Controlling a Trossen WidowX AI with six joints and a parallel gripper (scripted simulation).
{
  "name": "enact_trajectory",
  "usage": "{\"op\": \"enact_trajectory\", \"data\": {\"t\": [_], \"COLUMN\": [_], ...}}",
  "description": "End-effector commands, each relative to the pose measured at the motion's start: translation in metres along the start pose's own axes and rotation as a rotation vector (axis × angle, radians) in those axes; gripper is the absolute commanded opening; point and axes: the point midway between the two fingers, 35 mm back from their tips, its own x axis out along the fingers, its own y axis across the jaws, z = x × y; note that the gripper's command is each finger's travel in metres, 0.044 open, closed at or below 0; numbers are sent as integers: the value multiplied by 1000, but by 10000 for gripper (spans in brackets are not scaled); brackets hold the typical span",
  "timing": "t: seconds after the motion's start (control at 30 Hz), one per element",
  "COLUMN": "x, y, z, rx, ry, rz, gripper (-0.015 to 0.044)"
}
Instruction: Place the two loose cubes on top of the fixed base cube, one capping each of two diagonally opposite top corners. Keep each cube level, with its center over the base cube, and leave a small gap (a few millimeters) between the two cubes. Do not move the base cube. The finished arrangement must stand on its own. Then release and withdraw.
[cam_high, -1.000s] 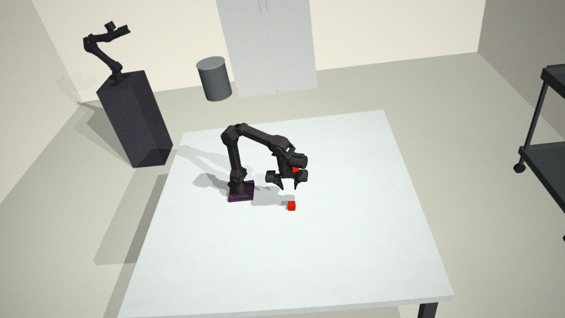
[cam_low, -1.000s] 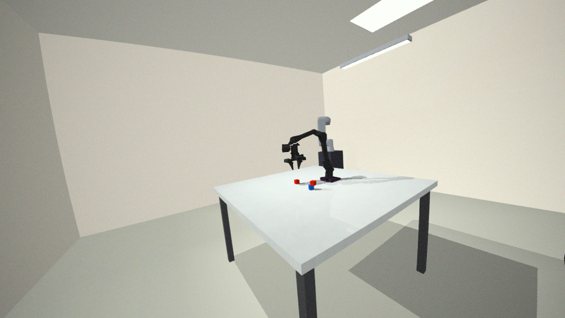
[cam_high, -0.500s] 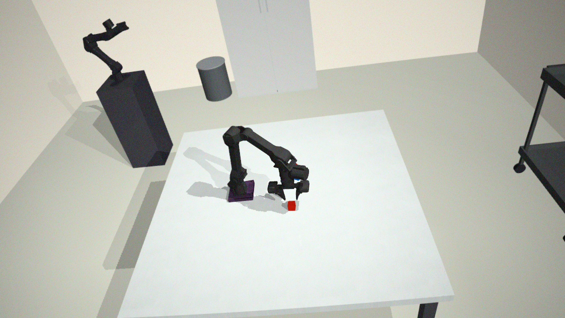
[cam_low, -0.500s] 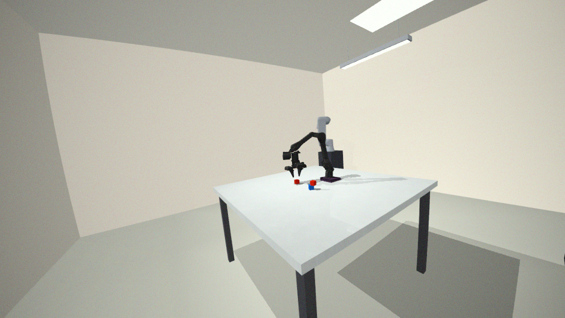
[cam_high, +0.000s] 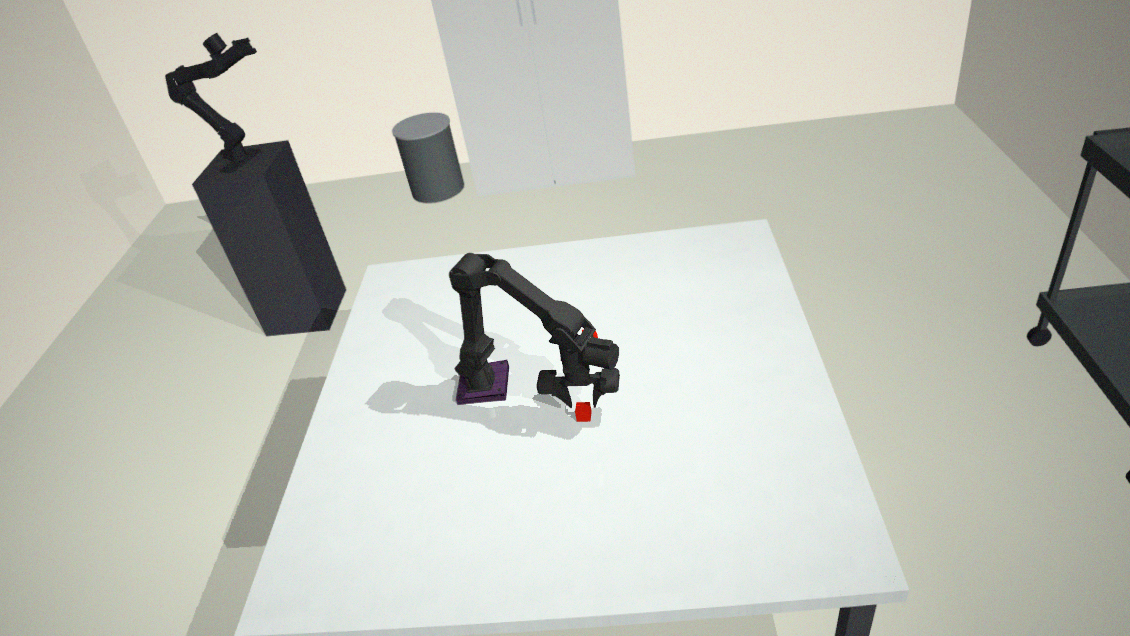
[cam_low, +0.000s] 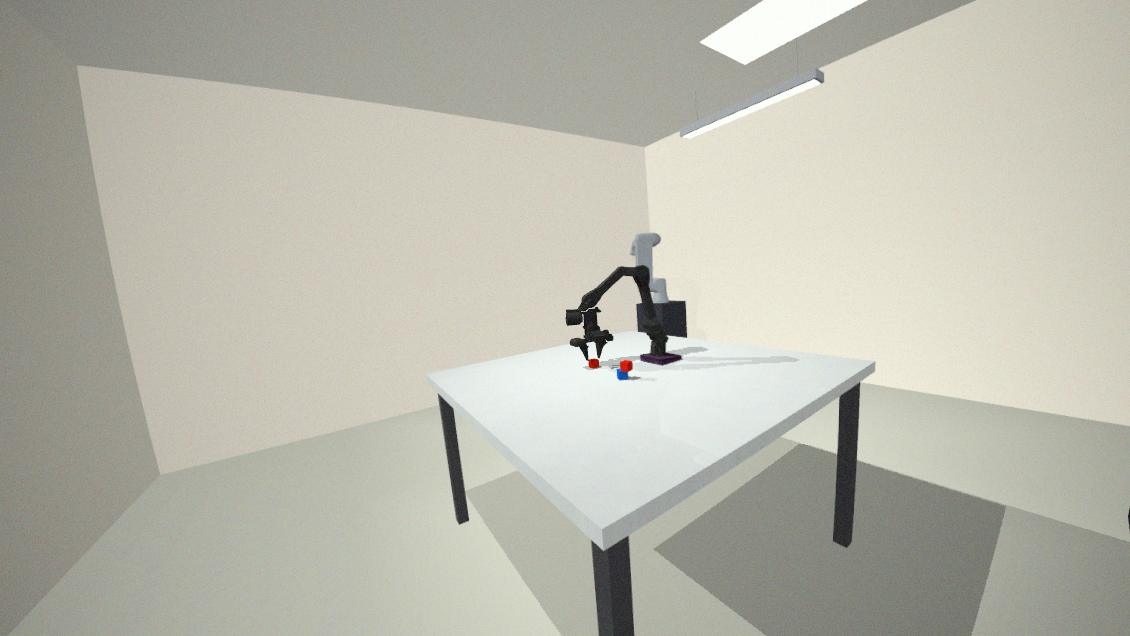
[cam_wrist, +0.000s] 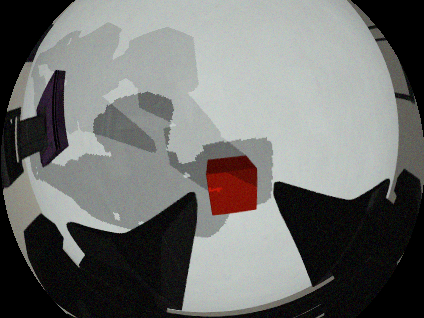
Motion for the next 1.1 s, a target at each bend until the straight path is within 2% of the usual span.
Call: {"op": "enact_trajectory", "data": {"t": [0.0, 0.27, 0.47, 0.63, 1.07], "x": [7, 18, 18, 16, -23], "y": [1, 2, 2, 1, -4], "z": [0, 0, 0, 0, -2], "rx": [-5, -5, -5, -5, -5], "ry": [2, 2, 2, 2, 2], "rz": [8, 8, 8, 8, 7], "gripper": [265, 265, 107, 105, 105]}}
